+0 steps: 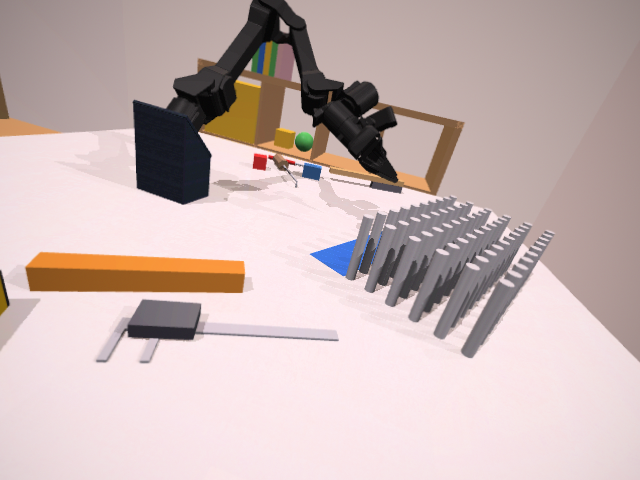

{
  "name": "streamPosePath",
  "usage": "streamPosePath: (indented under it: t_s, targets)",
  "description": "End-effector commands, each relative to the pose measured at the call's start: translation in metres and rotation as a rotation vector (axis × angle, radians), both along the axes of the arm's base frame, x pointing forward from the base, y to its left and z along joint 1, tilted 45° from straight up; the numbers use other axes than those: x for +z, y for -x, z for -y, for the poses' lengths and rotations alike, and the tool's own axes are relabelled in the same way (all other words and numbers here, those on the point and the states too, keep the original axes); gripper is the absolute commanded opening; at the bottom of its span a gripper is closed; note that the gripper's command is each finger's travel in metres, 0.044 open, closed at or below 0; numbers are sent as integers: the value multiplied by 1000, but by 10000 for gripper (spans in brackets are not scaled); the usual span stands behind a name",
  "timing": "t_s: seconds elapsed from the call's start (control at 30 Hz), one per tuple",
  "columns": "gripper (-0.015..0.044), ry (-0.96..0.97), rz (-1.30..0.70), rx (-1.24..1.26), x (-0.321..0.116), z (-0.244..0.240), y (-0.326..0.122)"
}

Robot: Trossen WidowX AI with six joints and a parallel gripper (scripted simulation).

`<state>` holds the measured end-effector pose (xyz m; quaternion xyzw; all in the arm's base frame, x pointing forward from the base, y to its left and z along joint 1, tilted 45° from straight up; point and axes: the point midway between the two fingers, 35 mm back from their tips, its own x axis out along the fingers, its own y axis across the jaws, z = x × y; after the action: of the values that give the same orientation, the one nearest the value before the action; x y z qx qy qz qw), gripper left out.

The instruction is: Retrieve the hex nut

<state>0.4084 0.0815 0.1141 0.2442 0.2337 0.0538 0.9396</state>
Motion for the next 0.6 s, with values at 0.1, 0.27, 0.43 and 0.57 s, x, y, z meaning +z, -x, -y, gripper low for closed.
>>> streamPosePath:
  t_s: [0.1, 0.27, 0.43, 0.57]
  targets:
    - [440, -154, -84, 40, 24, -48, -3]
    - [440, -263, -170, 61, 42, -85, 3]
    - [440, -362, -265, 75, 62, -120, 15]
    - [440, -435, -348, 82, 79, -147, 29]
